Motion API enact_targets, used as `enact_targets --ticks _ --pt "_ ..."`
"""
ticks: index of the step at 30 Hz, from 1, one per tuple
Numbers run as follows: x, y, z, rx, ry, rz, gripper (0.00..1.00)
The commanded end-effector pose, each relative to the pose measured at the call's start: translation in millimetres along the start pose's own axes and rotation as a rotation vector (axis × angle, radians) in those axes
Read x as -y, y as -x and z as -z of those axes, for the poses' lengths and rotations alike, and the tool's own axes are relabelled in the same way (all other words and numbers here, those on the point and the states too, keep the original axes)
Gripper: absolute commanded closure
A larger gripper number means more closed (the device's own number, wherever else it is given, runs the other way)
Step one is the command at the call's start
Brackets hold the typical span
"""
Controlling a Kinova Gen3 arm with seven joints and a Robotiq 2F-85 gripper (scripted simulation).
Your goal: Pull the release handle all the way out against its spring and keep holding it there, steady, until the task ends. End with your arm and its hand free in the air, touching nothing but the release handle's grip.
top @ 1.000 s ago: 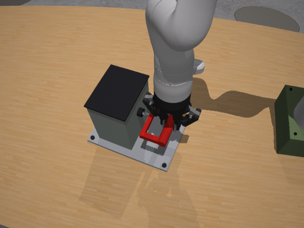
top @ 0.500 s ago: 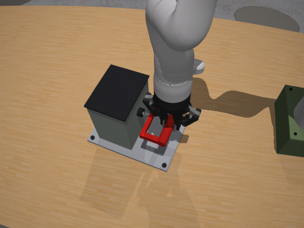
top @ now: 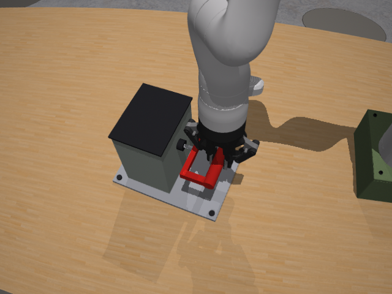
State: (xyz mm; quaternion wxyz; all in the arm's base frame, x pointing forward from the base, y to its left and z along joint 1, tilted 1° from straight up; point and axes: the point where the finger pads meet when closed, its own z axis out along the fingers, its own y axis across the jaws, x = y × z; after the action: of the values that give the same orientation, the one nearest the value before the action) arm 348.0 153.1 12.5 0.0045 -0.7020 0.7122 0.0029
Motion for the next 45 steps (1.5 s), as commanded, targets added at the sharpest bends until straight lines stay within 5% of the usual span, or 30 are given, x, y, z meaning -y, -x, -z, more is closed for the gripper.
enact_targets --ticks 1,45 --pt "0 0 0.3 0.000 0.000 0.000 1.00" --pt "-57 0 0.3 0.000 0.000 0.000 1.00"
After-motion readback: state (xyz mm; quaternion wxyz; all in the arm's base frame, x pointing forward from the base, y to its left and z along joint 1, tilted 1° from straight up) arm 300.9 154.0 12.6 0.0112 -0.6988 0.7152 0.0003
